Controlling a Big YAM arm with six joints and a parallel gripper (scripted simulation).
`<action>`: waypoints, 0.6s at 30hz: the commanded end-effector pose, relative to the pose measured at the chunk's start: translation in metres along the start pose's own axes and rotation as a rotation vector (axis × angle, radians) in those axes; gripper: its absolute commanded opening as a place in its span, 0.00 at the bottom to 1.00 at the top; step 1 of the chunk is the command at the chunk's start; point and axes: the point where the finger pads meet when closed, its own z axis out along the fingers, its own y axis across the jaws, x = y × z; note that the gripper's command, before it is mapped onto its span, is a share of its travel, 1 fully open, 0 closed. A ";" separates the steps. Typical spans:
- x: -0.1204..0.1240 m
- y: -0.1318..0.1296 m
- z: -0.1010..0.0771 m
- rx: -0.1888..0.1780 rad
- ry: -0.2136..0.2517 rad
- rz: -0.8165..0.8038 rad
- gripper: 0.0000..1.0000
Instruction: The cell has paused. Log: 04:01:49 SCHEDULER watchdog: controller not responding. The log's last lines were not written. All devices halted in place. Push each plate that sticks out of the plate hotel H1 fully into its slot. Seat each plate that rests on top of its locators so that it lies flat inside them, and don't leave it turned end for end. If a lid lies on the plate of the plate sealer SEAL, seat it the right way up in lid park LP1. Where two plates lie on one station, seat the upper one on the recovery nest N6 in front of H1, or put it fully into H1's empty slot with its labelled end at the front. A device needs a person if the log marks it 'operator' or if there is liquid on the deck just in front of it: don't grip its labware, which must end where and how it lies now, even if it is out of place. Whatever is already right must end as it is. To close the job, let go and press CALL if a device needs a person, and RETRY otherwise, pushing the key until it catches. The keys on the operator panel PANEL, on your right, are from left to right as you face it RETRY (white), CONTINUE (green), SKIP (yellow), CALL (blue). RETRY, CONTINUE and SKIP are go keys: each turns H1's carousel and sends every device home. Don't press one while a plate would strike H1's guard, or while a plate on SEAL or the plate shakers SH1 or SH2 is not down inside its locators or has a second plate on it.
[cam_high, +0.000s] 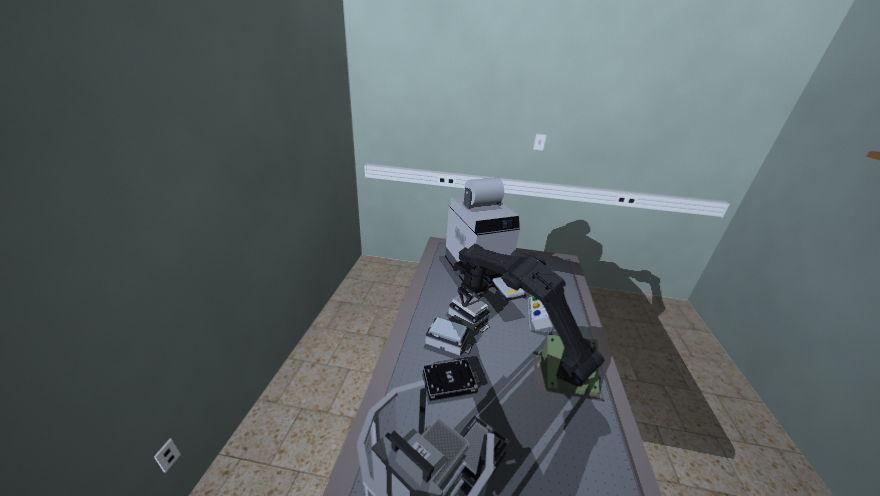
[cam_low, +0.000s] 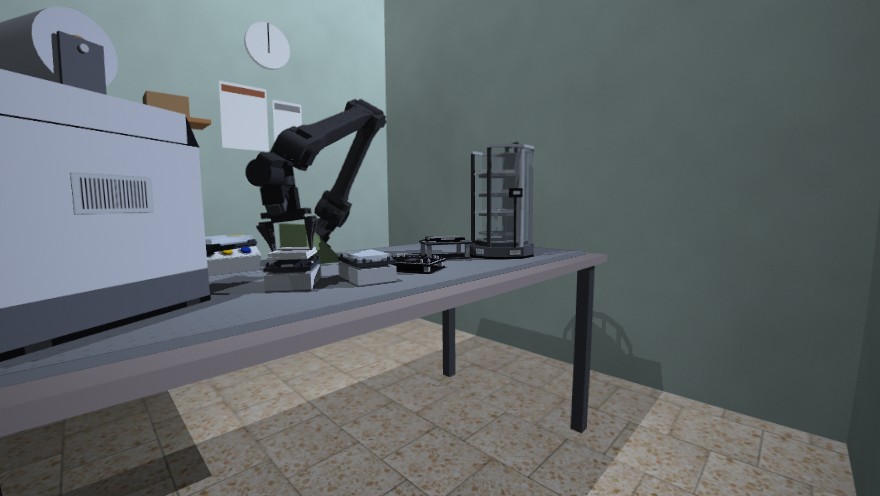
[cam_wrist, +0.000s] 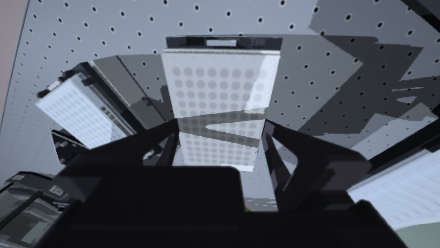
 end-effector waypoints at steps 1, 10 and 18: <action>0.003 0.002 0.018 0.005 0.028 0.008 0.82; 0.003 0.002 0.019 0.005 0.030 0.009 0.82; 0.002 0.002 0.020 0.005 0.027 0.007 0.82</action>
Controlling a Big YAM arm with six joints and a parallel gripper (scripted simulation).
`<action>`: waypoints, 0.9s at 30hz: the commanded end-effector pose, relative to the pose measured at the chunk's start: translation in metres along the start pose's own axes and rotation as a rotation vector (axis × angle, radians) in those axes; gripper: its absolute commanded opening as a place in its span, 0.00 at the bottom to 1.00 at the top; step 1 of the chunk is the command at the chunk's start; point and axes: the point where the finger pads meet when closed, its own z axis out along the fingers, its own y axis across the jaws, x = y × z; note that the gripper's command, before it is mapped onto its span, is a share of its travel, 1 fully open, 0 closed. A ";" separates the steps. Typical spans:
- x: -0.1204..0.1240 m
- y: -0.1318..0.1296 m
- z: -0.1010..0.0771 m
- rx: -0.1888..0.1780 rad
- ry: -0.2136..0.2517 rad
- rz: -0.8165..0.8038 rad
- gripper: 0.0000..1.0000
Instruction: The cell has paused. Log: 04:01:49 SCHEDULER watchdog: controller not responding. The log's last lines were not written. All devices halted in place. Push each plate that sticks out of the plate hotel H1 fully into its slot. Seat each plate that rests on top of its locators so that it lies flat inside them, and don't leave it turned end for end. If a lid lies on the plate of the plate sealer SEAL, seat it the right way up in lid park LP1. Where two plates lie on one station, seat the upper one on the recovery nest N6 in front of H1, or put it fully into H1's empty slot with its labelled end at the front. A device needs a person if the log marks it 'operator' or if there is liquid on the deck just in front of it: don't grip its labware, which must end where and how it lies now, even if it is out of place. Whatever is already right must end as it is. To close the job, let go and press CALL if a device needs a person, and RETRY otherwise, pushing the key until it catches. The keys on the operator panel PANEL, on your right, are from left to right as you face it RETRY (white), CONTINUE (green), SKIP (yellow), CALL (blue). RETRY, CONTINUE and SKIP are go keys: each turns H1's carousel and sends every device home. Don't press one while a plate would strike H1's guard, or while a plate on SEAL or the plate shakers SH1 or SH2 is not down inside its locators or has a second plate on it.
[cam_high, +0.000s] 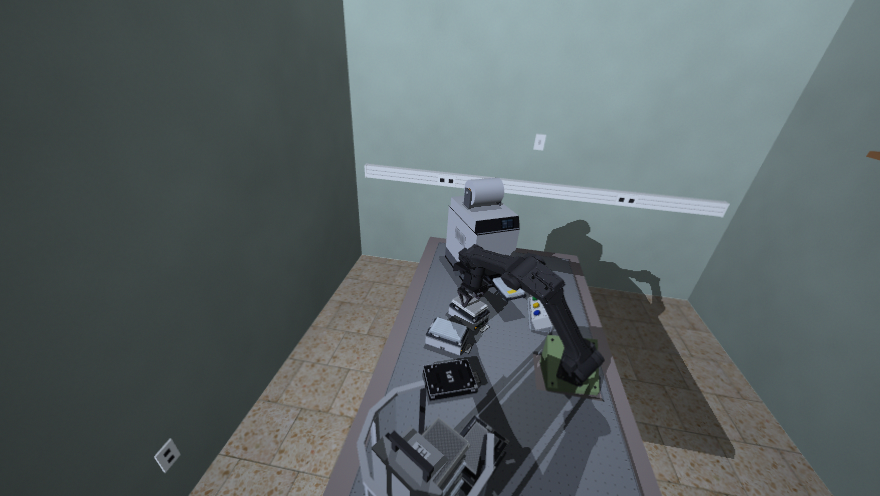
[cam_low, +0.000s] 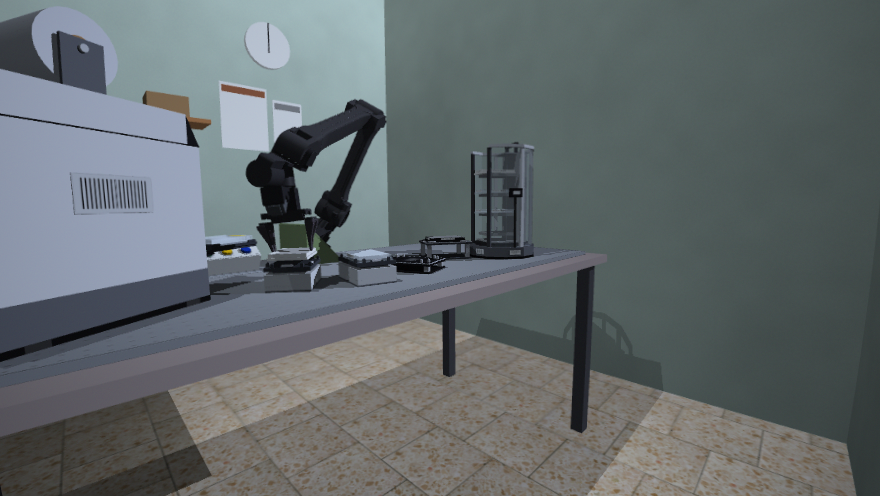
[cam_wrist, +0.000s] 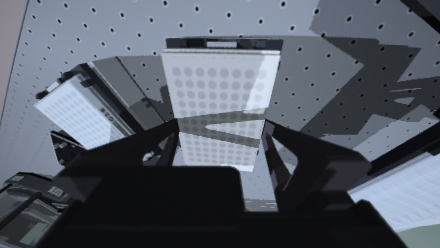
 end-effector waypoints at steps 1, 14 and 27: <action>0.004 0.001 0.018 0.005 0.030 0.010 0.82; 0.004 0.001 0.020 0.005 0.029 0.009 0.82; 0.004 0.001 0.022 0.005 0.031 0.010 0.82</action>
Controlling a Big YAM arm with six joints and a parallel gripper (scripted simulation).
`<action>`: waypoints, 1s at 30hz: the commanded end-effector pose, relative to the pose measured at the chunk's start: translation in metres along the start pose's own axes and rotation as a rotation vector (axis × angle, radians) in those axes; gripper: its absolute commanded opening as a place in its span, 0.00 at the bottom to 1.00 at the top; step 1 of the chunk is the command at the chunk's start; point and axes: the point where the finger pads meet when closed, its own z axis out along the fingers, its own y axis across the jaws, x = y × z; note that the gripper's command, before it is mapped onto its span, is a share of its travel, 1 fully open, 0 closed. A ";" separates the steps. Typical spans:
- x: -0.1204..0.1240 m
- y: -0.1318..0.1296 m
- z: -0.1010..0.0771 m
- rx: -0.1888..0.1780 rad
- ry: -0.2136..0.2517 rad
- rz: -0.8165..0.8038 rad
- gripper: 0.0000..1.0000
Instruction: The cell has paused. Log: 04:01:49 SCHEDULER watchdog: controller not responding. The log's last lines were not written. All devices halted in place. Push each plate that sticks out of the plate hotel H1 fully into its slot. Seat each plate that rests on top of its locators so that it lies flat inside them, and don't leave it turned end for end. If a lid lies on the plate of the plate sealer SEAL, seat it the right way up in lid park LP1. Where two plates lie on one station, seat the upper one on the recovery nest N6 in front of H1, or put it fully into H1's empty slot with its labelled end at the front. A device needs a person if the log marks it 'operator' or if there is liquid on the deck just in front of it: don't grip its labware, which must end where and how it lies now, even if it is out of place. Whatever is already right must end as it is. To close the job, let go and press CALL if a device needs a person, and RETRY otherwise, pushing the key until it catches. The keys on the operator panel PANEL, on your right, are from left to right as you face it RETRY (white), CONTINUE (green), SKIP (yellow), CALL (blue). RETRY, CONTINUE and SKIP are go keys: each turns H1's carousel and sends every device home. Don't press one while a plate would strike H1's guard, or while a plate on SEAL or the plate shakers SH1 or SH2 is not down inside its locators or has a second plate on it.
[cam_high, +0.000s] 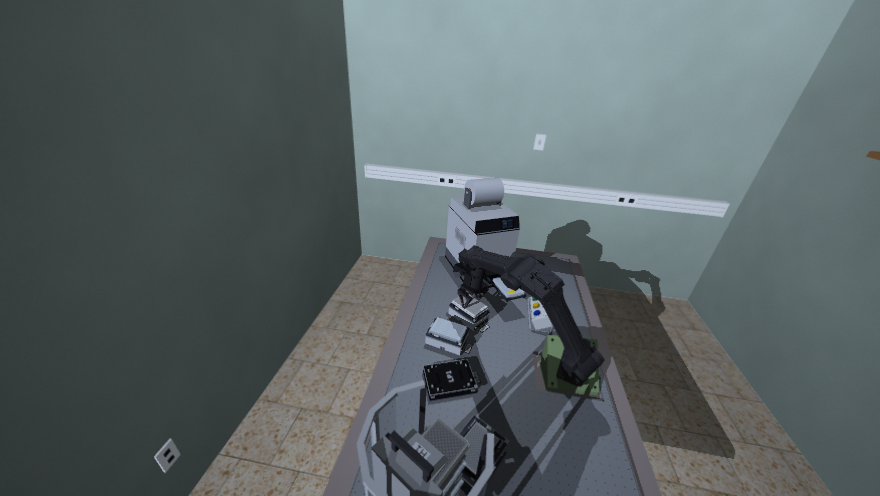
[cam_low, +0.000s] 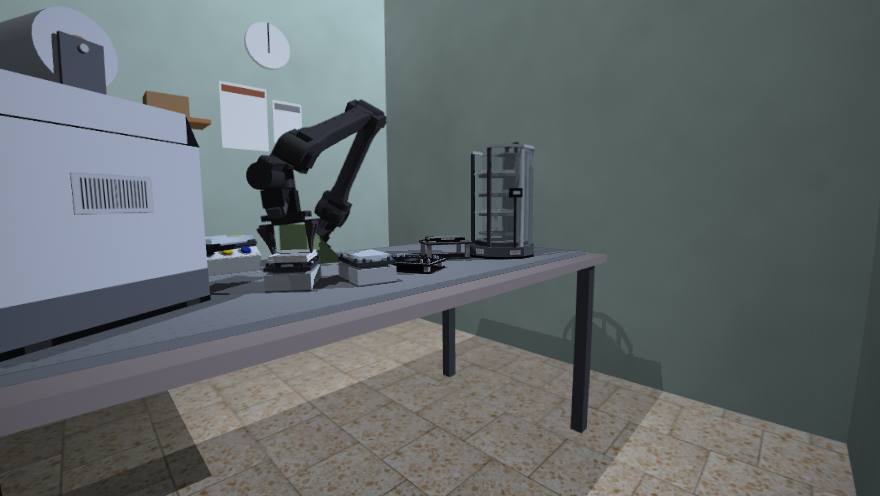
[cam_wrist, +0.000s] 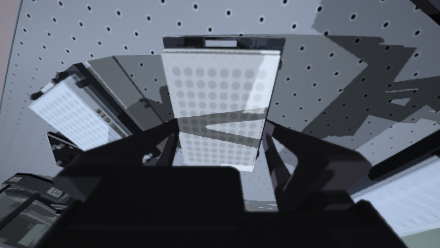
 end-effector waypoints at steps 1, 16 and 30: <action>0.003 0.001 0.018 0.005 0.028 0.008 0.82; 0.003 0.001 0.020 0.005 0.029 0.009 0.82; 0.003 0.001 0.022 0.005 0.028 0.008 0.82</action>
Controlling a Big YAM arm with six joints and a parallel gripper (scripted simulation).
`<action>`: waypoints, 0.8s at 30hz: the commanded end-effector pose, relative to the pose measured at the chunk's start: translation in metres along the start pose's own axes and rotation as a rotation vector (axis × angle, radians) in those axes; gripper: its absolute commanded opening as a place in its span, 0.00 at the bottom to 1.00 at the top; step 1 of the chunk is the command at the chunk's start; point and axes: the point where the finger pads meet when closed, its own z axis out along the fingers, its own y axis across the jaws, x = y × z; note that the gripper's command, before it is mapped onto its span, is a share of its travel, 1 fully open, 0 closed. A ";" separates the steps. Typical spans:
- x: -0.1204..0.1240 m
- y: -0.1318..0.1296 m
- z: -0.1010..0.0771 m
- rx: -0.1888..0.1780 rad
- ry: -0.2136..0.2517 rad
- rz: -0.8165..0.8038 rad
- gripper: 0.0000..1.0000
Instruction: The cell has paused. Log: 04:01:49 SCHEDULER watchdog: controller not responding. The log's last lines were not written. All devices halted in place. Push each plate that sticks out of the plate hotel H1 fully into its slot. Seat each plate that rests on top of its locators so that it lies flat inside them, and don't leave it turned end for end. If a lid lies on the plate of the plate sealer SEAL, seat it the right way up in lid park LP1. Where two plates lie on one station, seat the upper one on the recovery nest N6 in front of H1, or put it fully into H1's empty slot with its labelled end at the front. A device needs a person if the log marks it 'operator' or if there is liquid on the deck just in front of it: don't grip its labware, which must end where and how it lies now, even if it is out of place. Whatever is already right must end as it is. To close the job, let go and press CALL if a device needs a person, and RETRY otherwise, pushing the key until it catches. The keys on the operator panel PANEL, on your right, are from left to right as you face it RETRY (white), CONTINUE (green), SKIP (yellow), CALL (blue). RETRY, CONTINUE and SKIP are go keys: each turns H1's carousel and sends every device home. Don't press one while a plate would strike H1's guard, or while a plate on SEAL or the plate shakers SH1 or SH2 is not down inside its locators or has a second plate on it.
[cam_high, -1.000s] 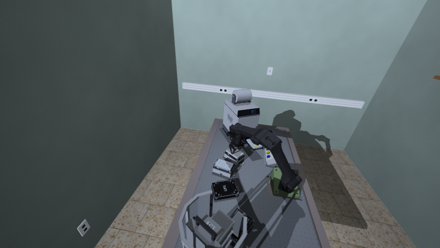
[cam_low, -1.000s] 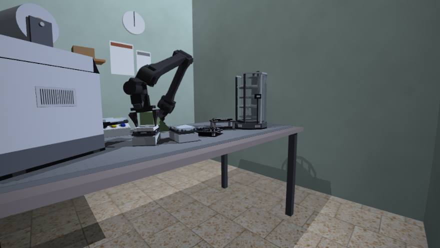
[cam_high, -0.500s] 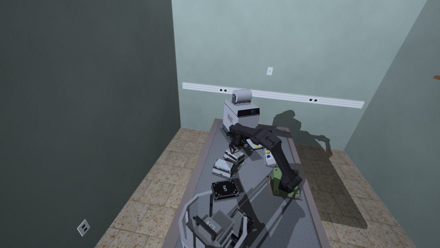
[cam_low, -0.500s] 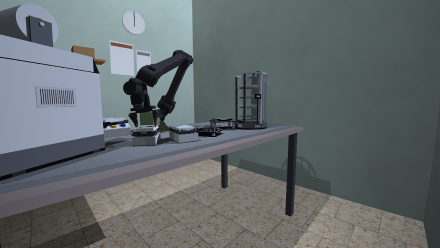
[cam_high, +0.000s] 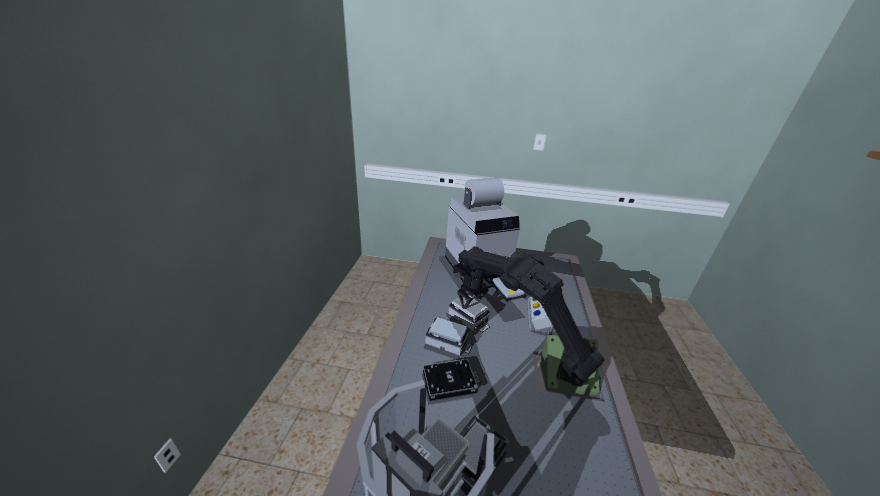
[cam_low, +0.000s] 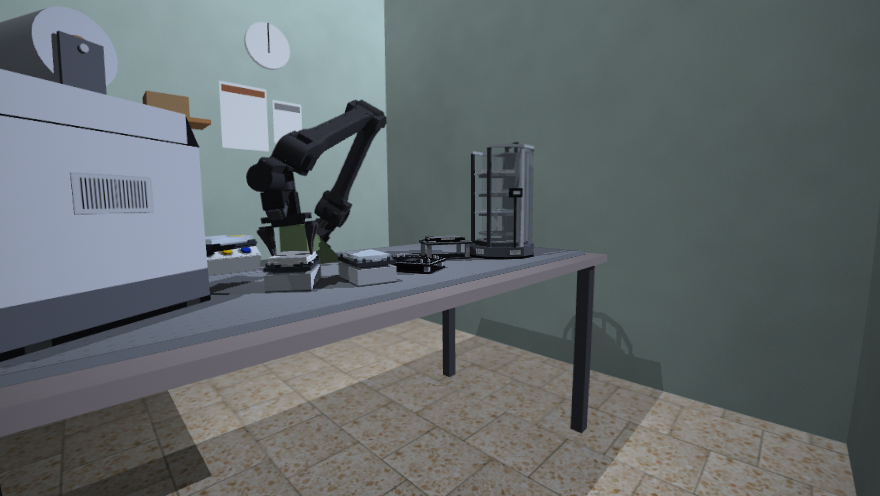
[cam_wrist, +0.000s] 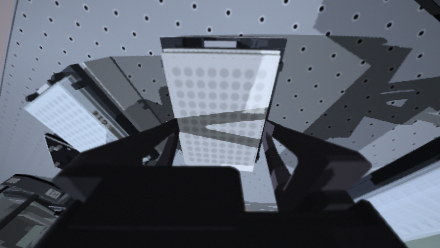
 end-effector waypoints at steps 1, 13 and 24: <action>0.003 0.001 0.018 0.006 0.029 0.009 0.82; 0.004 0.001 0.020 0.005 0.029 0.009 0.82; 0.004 0.001 0.021 0.005 0.029 0.009 0.82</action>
